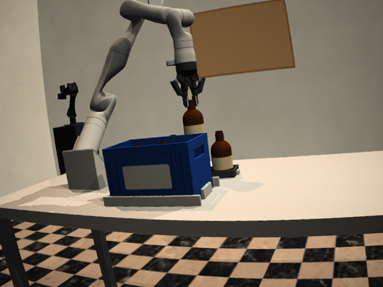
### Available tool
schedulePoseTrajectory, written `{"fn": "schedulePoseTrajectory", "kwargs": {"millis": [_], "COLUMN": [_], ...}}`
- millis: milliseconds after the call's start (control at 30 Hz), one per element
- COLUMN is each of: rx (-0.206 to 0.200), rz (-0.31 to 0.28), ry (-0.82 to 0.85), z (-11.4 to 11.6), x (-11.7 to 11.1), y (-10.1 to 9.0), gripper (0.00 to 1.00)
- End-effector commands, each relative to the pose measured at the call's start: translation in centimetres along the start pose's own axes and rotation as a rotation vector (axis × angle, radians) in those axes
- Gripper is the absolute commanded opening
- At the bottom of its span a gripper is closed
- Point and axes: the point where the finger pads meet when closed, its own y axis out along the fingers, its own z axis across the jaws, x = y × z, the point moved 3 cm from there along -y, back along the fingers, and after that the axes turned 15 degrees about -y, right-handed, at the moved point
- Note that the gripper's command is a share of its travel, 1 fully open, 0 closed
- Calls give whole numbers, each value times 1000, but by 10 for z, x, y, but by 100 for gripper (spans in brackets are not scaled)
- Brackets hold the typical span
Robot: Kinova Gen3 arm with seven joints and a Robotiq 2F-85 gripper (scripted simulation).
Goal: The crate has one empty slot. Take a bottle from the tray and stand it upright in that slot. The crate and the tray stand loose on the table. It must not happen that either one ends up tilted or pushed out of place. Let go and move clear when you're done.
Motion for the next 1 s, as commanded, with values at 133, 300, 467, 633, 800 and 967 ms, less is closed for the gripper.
{"fn": "schedulePoseTrajectory", "kwargs": {"millis": [133, 300, 467, 633, 800, 967], "rx": [0, 0, 0, 0, 0, 0], "rz": [-2, -2, -2, -2, -2, -2], "ry": [0, 0, 0, 0, 0, 0], "z": [0, 0, 0, 0, 0, 0], "x": [0, 0, 0, 0, 0, 0], "y": [-1, -2, -5, -10, -15, -19], "gripper": [0, 0, 0, 0, 0, 0]}}
